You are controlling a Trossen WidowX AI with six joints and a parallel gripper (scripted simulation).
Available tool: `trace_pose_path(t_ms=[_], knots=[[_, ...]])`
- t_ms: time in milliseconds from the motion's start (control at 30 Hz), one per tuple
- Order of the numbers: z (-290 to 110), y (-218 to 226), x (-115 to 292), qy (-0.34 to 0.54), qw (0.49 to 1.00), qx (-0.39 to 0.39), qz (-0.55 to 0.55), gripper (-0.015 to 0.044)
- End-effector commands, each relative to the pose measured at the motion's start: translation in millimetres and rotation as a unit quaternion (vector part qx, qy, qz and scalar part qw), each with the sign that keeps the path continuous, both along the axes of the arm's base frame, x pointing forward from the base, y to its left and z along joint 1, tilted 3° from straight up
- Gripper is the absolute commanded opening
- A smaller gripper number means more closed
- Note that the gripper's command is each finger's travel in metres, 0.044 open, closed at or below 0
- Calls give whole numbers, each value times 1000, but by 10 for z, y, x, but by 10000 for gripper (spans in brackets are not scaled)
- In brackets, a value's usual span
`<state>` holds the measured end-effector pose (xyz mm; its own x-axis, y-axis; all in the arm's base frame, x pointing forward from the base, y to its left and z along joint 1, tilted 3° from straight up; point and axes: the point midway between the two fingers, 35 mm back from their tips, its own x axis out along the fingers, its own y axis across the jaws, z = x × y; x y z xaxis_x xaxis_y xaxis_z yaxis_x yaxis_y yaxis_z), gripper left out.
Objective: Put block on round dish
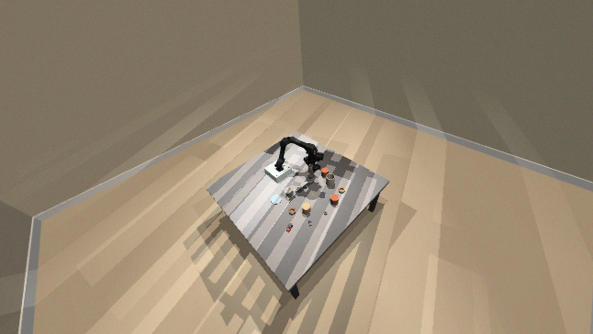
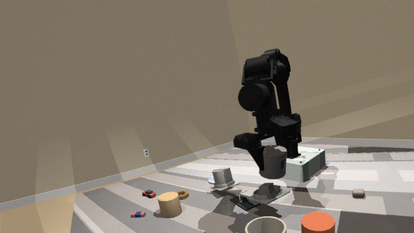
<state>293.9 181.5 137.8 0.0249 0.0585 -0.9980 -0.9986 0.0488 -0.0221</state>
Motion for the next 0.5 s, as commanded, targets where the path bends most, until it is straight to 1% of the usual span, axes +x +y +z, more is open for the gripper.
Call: trace_pose_path(t_ms=[0, 467], knots=[[-128, 186, -138, -1, 1000, 1, 3, 0], [-625, 696, -739, 0, 1000, 6, 4, 0]])
